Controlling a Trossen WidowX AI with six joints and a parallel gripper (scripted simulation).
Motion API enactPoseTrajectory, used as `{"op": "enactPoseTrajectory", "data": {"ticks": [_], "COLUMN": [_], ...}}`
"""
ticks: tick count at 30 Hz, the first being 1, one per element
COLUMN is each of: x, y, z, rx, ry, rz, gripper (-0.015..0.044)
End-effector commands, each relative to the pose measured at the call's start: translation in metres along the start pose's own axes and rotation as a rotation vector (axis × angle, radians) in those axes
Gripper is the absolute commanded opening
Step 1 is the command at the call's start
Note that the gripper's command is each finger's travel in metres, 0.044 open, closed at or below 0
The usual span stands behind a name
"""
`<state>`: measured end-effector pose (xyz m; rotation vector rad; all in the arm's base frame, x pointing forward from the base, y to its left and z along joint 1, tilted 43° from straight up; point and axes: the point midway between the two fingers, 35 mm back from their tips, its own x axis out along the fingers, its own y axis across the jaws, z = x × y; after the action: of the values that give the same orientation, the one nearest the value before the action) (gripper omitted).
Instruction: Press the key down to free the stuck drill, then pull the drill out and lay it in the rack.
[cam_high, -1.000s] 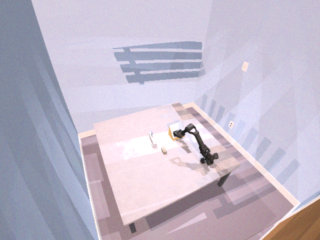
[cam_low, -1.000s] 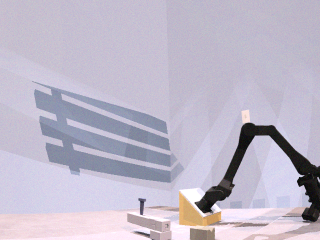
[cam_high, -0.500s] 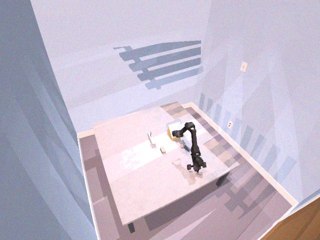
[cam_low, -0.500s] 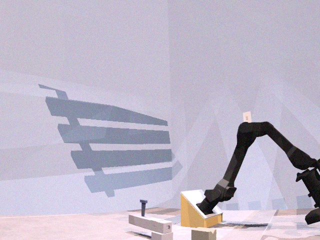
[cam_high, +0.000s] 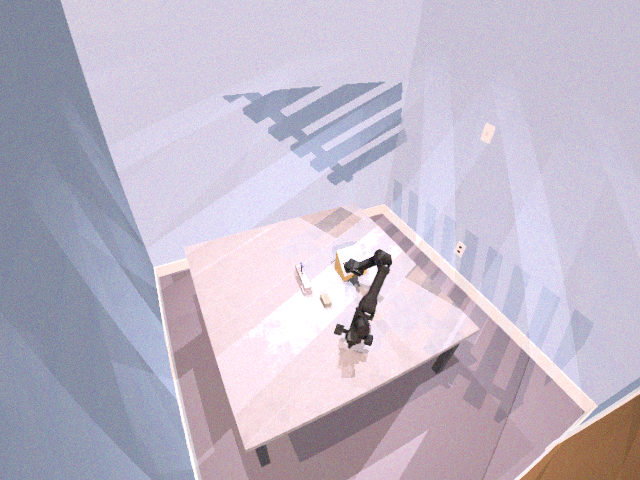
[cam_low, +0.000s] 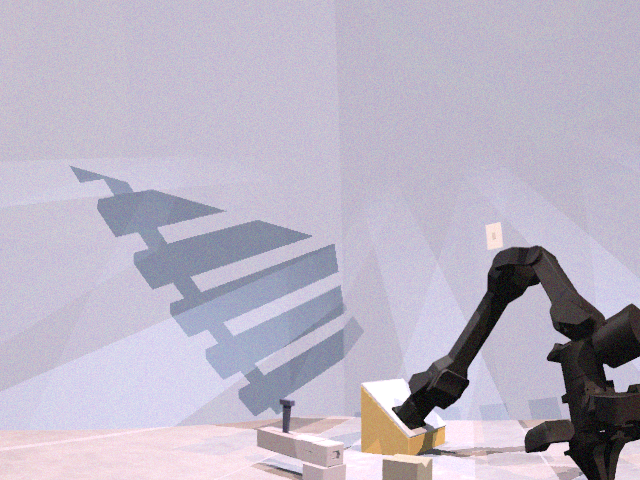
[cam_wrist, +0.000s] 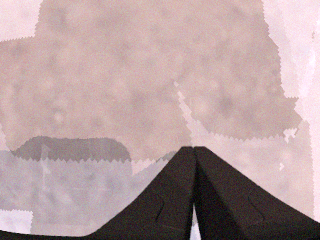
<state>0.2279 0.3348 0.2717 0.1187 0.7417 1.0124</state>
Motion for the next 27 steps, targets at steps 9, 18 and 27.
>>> {"op": "enactPoseTrajectory", "data": {"ticks": [9,18,27], "x": [-0.018,-0.083,-0.17], "y": [-0.2,-0.313,-0.377], "z": [-0.038,-0.105,-0.195], "rx": [0.117,0.307,0.63], "ry": [0.253,0.437,0.498], "rz": [-0.32,-0.388,-0.293], "gripper": [0.0,0.0,0.0]}}
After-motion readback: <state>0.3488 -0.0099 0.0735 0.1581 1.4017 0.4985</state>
